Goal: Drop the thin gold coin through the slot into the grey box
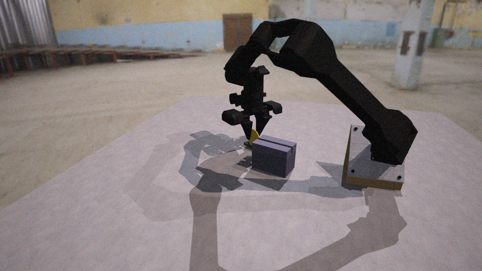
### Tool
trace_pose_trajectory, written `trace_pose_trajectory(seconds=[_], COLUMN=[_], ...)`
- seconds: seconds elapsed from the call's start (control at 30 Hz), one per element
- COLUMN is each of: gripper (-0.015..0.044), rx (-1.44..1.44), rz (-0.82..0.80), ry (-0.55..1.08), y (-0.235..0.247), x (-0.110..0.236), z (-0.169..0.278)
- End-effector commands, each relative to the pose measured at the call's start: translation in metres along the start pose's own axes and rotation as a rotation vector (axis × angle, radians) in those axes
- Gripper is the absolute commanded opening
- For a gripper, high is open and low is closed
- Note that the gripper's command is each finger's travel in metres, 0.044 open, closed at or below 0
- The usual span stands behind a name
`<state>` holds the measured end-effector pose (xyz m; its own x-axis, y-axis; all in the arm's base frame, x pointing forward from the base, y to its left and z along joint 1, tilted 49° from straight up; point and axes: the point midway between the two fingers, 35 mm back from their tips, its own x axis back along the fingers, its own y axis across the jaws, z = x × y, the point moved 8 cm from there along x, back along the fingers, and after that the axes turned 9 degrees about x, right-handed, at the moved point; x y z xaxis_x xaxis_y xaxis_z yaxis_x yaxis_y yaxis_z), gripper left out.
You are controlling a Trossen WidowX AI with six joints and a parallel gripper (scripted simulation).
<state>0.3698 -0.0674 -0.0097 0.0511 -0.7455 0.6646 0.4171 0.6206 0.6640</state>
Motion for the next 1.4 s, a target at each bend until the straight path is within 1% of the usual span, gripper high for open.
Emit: trace_pose_trajectory(seconds=[0.0,0.37,0.57,0.97,1.1,1.37], gripper=[0.0161,0.0161,0.0003,0.0,0.0,0.0], rx=[-0.005,-0.005,-0.005,0.0,0.029,0.023], rz=[-0.003,-0.005,-0.005,-0.004,0.002,0.004], ry=[0.009,0.011,0.011,0.006,-0.02,-0.017], y=[0.0,0.0,0.0,0.0,-0.002,-0.002], x=[-0.01,-0.024,-0.024,-0.023,-0.016,0.0], z=[0.002,0.003,0.003,0.003,0.002,0.0])
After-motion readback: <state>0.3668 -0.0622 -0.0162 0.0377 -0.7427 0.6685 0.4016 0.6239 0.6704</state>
